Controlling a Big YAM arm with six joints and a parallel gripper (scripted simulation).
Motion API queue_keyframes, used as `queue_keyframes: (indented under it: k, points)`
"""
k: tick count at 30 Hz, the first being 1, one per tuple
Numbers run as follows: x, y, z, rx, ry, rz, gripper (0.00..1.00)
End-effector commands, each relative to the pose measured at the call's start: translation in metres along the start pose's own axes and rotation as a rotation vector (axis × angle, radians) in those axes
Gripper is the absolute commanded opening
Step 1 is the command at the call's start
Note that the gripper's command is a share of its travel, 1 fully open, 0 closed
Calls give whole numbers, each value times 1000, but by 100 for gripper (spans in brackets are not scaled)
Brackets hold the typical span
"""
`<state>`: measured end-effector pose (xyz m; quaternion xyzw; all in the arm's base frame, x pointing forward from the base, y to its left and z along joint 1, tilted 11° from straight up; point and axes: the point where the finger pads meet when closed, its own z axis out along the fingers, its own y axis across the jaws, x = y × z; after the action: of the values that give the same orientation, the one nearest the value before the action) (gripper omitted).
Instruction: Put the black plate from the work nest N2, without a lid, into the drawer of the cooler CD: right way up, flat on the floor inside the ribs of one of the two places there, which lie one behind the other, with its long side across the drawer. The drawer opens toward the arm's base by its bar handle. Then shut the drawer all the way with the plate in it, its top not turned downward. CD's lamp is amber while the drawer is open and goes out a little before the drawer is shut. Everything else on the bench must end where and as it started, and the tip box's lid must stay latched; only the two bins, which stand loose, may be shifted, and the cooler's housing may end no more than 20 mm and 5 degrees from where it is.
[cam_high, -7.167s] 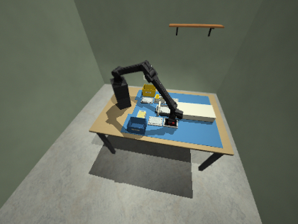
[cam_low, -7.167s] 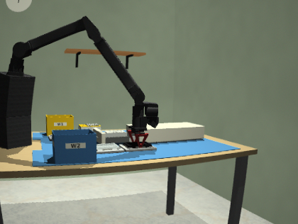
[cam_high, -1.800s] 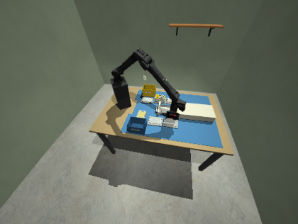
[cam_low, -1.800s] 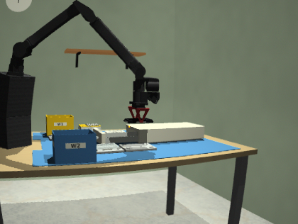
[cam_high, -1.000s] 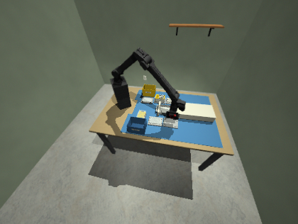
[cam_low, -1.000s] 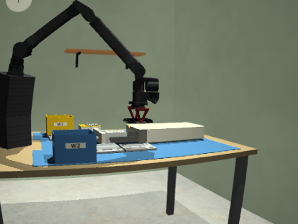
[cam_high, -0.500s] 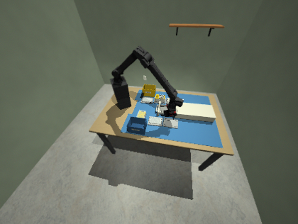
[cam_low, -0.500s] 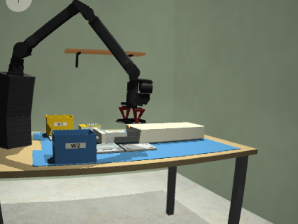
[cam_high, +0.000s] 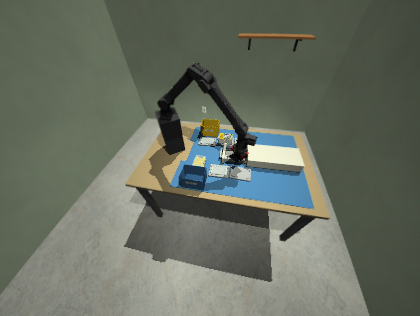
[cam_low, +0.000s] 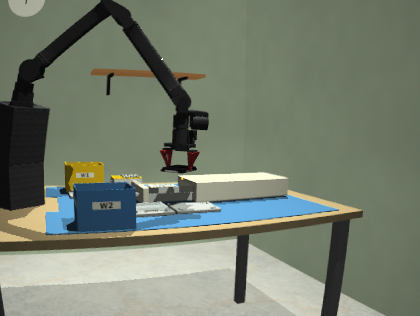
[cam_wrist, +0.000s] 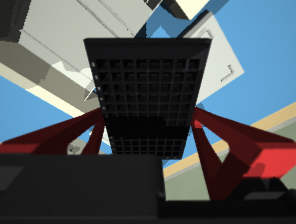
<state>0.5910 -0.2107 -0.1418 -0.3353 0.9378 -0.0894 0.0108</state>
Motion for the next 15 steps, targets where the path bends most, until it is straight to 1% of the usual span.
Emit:
queue_keyframes:
  k: [1,5,7,8,9,15]
  points:
    - [-26,-8,-30,66,-39,-180,0]
    - [-30,2,-29,67,-35,-313,0]
    - [-30,2,-29,67,-35,-313,0]
    - [-41,-12,-39,100,-50,-342,0]
    - [-32,7,-29,69,-34,-380,0]
    - [-37,23,-28,70,-27,-580,0]
